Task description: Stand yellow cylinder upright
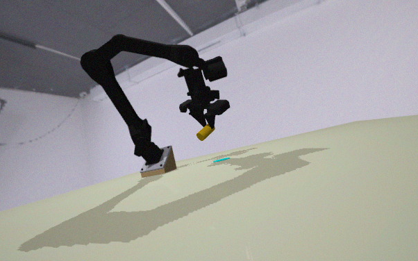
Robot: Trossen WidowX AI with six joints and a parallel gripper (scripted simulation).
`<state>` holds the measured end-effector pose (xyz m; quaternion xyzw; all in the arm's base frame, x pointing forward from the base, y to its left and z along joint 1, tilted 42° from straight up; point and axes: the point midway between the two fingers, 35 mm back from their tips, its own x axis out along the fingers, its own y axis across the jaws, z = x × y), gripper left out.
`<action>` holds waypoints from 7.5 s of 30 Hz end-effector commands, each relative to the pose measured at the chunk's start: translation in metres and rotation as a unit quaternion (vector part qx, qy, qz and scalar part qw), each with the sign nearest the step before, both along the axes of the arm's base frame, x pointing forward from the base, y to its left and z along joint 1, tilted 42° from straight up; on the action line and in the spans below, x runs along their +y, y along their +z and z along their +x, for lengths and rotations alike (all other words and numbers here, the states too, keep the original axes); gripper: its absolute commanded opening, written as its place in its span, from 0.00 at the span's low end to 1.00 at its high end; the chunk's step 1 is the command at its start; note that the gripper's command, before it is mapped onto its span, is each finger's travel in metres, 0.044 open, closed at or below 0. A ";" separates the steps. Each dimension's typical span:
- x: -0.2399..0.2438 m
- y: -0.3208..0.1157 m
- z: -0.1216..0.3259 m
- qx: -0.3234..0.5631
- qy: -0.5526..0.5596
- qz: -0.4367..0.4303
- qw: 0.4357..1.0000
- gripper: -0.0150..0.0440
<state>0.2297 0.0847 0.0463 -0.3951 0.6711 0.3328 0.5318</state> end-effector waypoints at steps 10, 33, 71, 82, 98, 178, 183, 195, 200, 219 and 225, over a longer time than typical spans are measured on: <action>-0.001 -0.001 -0.002 -0.009 -0.001 0.050 0.999 0.43; -0.002 -0.001 -0.002 -0.033 0.002 0.129 0.991 0.43; -0.003 0.004 0.000 -0.100 0.022 0.246 0.964 0.43; -0.004 0.007 0.001 -0.123 0.035 0.275 0.953 0.43; -0.005 0.013 0.003 -0.162 0.055 0.314 0.934 0.43; -0.037 0.006 0.009 -0.299 0.136 0.390 0.860 0.43; -0.049 -0.007 0.008 -0.298 0.134 0.390 0.861 0.43; -0.071 -0.033 0.004 -0.302 0.139 0.392 0.858 0.43; -0.080 -0.042 0.004 -0.302 0.137 0.389 0.859 0.43; -0.084 -0.046 0.004 -0.301 0.137 0.388 0.860 0.70; -0.084 -0.046 0.004 -0.301 0.137 0.388 0.860 0.93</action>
